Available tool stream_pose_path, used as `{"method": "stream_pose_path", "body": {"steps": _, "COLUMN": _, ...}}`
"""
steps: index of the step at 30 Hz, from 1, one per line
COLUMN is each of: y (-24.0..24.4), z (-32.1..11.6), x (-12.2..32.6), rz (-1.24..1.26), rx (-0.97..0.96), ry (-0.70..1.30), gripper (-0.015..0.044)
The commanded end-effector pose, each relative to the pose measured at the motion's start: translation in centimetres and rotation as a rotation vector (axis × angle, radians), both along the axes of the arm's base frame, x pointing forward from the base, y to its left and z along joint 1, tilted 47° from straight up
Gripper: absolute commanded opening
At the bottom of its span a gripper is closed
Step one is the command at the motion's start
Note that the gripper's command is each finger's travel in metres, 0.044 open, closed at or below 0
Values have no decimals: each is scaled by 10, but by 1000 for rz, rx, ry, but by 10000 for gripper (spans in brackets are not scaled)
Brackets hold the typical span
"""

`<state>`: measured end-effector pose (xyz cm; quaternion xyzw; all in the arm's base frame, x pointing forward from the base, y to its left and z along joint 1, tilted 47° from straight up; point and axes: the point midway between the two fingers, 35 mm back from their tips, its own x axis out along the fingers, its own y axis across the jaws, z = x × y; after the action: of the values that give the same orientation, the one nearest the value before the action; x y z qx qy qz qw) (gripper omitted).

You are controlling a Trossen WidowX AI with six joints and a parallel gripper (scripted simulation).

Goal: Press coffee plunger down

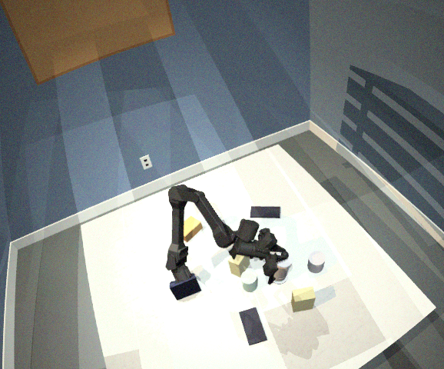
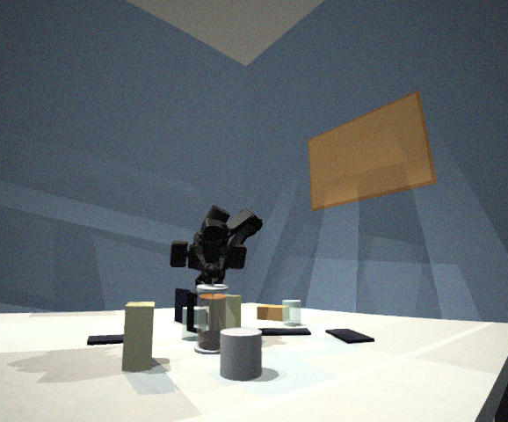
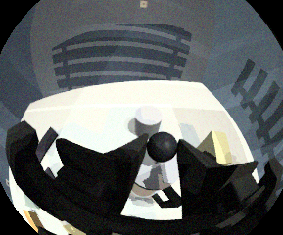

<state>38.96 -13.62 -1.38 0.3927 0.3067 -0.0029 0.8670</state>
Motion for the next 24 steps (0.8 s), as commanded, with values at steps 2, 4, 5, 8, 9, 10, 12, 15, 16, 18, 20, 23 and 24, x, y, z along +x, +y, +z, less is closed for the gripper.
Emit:
{"method": "stream_pose_path", "body": {"steps": 2, "y": 5, "z": -5, "x": 0, "rz": 13, "rx": 14, "ry": 15, "gripper": 119}}
{"method": "stream_pose_path", "body": {"steps": 4, "y": 5, "z": -5, "x": 0, "rz": 13, "rx": 14, "ry": 15, "gripper": 119}}
{"method": "stream_pose_path", "body": {"steps": 5, "y": 5, "z": -5, "x": 0, "rz": 13, "rx": 14, "ry": 15, "gripper": 119}}
{"method": "stream_pose_path", "body": {"steps": 8, "y": 5, "z": -5, "x": 0, "rz": 13, "rx": 14, "ry": 15, "gripper": 119}}
{"method": "stream_pose_path", "body": {"steps": 9, "y": 5, "z": -5, "x": 0, "rz": 13, "rx": 14, "ry": 15, "gripper": 119}}
{"method": "stream_pose_path", "body": {"steps": 10, "y": 5, "z": -5, "x": 0, "rz": 13, "rx": 14, "ry": 15, "gripper": 119}}
{"method": "stream_pose_path", "body": {"steps": 12, "y": 5, "z": -5, "x": 0, "rz": 13, "rx": 14, "ry": 15, "gripper": 119}}
{"method": "stream_pose_path", "body": {"steps": 15, "y": 4, "z": -5, "x": 1, "rz": 13, "rx": 14, "ry": 15, "gripper": 119}}
{"method": "stream_pose_path", "body": {"steps": 16, "y": 4, "z": -5, "x": 1, "rz": 13, "rx": 14, "ry": 15, "gripper": 119}}
{"method": "stream_pose_path", "body": {"steps": 18, "y": 4, "z": -5, "x": 1, "rz": 13, "rx": 14, "ry": 15, "gripper": 119}}
{"method": "stream_pose_path", "body": {"steps": 20, "y": 4, "z": -6, "x": 1, "rz": 13, "rx": 14, "ry": 15, "gripper": 119}}
{"method": "stream_pose_path", "body": {"steps": 23, "y": 4, "z": -5, "x": 1, "rz": 13, "rx": 14, "ry": 15, "gripper": 119}}
{"method": "stream_pose_path", "body": {"steps": 24, "y": 4, "z": -5, "x": 1, "rz": 13, "rx": 14, "ry": 15, "gripper": 119}}
